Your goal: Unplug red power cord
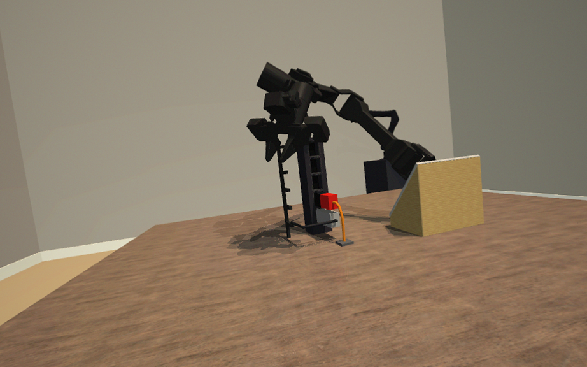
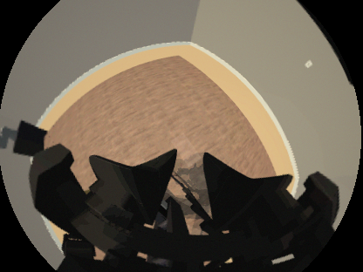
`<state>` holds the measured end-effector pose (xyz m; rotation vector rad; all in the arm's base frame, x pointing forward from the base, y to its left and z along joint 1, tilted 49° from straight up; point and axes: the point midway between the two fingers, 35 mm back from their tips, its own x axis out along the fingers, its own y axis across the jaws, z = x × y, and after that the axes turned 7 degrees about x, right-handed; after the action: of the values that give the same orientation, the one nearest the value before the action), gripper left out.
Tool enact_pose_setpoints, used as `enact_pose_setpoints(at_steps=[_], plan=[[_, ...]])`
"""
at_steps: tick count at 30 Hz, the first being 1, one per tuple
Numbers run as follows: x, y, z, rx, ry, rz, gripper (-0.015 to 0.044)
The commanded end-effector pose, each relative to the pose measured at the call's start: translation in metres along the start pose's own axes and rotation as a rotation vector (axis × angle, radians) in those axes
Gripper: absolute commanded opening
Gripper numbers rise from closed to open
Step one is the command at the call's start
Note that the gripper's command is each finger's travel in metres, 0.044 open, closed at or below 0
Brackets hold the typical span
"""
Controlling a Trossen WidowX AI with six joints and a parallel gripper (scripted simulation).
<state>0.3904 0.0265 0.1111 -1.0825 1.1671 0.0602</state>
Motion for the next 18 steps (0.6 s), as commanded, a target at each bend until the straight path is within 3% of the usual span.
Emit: enact_pose_setpoints(at_steps=[1, 6, 12, 18], plan=[[0.012, 0.031, -0.016, -0.122, 0.114, 0.056, 0.0160], [0.020, 0.059, -0.043, -0.312, 0.256, 0.133, 0.0160], [0.018, 0.095, -0.104, -0.738, 0.528, 0.326, 0.0160], [0.017, 0.098, -0.110, -0.784, 0.555, 0.348, 0.0160]])
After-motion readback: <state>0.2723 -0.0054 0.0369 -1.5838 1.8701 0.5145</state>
